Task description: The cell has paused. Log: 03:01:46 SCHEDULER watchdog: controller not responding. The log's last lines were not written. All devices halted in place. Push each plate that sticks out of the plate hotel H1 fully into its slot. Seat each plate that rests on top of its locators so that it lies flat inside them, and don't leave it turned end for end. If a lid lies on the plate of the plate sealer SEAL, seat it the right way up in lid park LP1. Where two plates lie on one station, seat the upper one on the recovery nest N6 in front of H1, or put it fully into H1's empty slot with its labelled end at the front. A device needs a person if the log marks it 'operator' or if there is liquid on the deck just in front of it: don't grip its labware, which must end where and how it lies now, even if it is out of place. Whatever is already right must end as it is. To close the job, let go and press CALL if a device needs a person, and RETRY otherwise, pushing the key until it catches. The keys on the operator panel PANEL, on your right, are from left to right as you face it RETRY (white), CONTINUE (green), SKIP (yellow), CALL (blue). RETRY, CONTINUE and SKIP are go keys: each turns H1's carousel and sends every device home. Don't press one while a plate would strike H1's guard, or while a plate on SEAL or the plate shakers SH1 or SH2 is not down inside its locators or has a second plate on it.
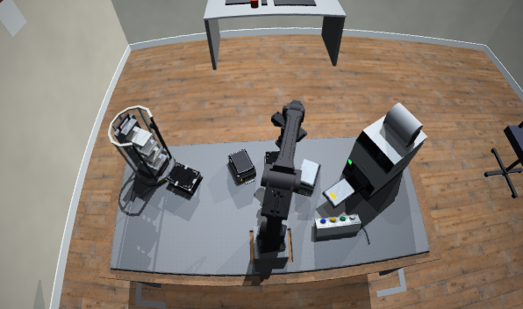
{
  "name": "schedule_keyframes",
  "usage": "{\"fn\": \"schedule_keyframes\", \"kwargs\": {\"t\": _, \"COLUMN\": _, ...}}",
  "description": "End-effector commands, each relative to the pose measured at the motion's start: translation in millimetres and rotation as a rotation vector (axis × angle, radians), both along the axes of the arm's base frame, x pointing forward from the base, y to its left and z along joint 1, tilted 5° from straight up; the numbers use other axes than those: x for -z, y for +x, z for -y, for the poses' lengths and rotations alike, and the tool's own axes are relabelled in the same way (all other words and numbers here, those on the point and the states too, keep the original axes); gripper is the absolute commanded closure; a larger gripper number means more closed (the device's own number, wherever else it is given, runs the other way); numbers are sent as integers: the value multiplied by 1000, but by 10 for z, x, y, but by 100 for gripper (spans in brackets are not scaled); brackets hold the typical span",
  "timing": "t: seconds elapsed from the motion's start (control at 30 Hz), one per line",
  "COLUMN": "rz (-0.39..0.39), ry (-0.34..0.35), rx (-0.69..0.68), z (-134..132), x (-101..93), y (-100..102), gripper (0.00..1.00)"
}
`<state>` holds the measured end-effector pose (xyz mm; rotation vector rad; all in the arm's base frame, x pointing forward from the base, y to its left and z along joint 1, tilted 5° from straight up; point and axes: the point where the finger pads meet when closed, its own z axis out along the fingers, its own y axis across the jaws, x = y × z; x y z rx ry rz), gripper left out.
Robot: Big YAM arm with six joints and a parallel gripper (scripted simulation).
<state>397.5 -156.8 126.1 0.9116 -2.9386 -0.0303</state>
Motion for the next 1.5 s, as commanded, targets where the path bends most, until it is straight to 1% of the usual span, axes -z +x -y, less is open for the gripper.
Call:
{"fn": "schedule_keyframes", "kwargs": {"t": 0.0, "rz": -18, "ry": -8, "rx": 173, "z": -118, "x": 26, "y": 70, "gripper": 0}}
{"fn": "schedule_keyframes", "kwargs": {"t": 0.17, "rz": 23, "ry": -29, "rx": 340, "z": -218, "x": -113, "y": 291, "gripper": 0}}
{"fn": "schedule_keyframes", "kwargs": {"t": 0.4, "rz": 24, "ry": -41, "rx": 573, "z": -438, "x": -105, "y": 392, "gripper": 0}}
{"fn": "schedule_keyframes", "kwargs": {"t": 0.47, "rz": 24, "ry": -41, "rx": 573, "z": -438, "x": -105, "y": 392, "gripper": 0}}
{"fn": "schedule_keyframes", "kwargs": {"t": 0.6, "rz": 24, "ry": -48, "rx": 706, "z": -564, "x": -100, "y": 449, "gripper": 0}}
{"fn": "schedule_keyframes", "kwargs": {"t": 0.63, "rz": 24, "ry": -48, "rx": 717, "z": -596, "x": -99, "y": 464, "gripper": 0}}
{"fn": "schedule_keyframes", "kwargs": {"t": 0.97, "rz": 23, "ry": -41, "rx": 717, "z": -919, "x": -87, "y": 608, "gripper": 0}}
{"fn": "schedule_keyframes", "kwargs": {"t": 1.03, "rz": 23, "ry": -41, "rx": 717, "z": -919, "x": -87, "y": 608, "gripper": 0}}
{"fn": "schedule_keyframes", "kwargs": {"t": 1.2, "rz": 23, "ry": -40, "rx": 717, "z": -1077, "x": -81, "y": 679, "gripper": 0}}
{"fn": "schedule_keyframes", "kwargs": {"t": 1.3, "rz": 23, "ry": -31, "rx": 596, "z": -1183, "x": -81, "y": 682, "gripper": 0}}
{"fn": "schedule_keyframes", "kwargs": {"t": 1.37, "rz": 6, "ry": -30, "rx": 529, "z": -1257, "x": -21, "y": 621, "gripper": 0}}
{"fn": "schedule_keyframes", "kwargs": {"t": 1.47, "rz": -2, "ry": -25, "rx": 429, "z": -1361, "x": 4, "y": 597, "gripper": 0}}
